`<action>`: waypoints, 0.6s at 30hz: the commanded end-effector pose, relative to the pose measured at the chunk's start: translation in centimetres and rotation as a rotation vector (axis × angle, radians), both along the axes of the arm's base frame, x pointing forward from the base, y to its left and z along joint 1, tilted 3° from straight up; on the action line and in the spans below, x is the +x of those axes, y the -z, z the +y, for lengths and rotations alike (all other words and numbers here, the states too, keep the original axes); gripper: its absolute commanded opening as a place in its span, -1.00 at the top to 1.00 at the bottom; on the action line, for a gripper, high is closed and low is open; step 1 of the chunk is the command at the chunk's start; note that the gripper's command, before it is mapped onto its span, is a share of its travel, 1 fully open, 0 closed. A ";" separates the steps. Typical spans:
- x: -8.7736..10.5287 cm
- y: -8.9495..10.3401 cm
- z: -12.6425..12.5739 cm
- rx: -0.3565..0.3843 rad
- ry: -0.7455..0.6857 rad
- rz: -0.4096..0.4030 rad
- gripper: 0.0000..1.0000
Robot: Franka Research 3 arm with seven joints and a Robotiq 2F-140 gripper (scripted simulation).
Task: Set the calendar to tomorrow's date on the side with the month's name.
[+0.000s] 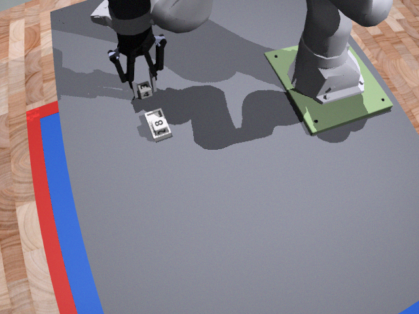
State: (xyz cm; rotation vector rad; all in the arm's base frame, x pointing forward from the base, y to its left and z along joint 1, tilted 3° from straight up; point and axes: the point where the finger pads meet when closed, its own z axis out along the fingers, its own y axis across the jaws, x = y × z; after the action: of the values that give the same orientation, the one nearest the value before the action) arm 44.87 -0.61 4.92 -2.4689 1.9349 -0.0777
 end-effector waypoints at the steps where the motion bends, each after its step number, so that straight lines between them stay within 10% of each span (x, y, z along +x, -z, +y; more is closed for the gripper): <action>1: 0.1 0.1 0.2 0.001 -0.008 -0.002 0.44; 18: -0.1 -3.0 0.3 0.001 -0.008 -0.002 0.44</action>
State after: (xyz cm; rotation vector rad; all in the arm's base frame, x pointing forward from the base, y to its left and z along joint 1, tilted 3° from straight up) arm 45.18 -0.39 6.88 -2.4708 1.9125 -0.0909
